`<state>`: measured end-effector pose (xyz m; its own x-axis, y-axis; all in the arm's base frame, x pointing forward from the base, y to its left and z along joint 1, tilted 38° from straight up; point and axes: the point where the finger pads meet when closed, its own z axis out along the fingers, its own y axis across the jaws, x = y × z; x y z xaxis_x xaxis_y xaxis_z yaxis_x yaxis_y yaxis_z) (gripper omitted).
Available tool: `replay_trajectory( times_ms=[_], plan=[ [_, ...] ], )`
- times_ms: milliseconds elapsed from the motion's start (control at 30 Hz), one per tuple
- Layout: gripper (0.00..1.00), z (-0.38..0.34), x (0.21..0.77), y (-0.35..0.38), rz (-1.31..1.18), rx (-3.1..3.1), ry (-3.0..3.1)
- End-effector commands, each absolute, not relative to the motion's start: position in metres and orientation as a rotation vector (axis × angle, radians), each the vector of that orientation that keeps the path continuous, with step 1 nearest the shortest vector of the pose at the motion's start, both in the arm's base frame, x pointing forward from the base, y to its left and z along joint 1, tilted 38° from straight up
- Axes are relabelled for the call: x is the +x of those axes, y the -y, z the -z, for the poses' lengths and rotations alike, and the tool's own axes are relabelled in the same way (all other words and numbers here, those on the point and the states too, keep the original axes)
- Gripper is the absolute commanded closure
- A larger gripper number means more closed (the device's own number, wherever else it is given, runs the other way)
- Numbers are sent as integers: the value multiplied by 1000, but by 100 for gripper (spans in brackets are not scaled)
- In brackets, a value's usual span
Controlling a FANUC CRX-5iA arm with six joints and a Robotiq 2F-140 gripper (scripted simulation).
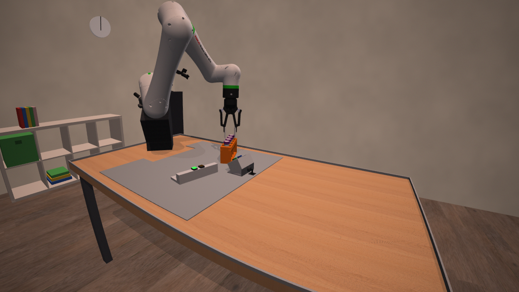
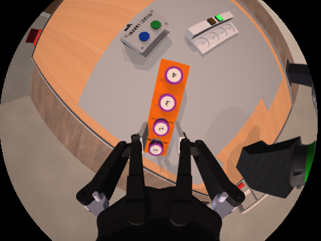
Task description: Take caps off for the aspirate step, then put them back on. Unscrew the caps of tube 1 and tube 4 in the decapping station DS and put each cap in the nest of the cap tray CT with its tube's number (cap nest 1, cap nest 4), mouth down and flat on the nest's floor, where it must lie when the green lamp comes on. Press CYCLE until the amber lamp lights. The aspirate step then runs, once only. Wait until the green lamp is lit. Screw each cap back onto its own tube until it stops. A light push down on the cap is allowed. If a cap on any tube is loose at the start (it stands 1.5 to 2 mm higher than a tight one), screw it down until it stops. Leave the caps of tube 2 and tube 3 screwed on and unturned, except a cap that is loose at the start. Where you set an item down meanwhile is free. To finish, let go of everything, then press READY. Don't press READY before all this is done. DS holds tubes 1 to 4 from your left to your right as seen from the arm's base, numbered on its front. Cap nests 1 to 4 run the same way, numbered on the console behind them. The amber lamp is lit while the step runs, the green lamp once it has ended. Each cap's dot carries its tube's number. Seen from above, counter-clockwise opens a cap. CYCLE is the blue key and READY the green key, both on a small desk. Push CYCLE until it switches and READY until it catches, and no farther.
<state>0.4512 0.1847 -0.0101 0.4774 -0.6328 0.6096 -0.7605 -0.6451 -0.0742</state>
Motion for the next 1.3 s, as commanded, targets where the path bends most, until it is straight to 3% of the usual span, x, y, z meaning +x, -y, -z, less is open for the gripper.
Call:
replay_trajectory(
  times_ms=[0, 533, 567, 1267],
  plan=[
    [65, 11, 452, -184, -908, 2517, 1204],
    [65, 16, 454, -182, -908, 2517, 1204],
    [100, 16, 454, -182, -908, 2517, 1204],
    [100, 16, 454, -182, -934, 2467, 1368]
  ],
)
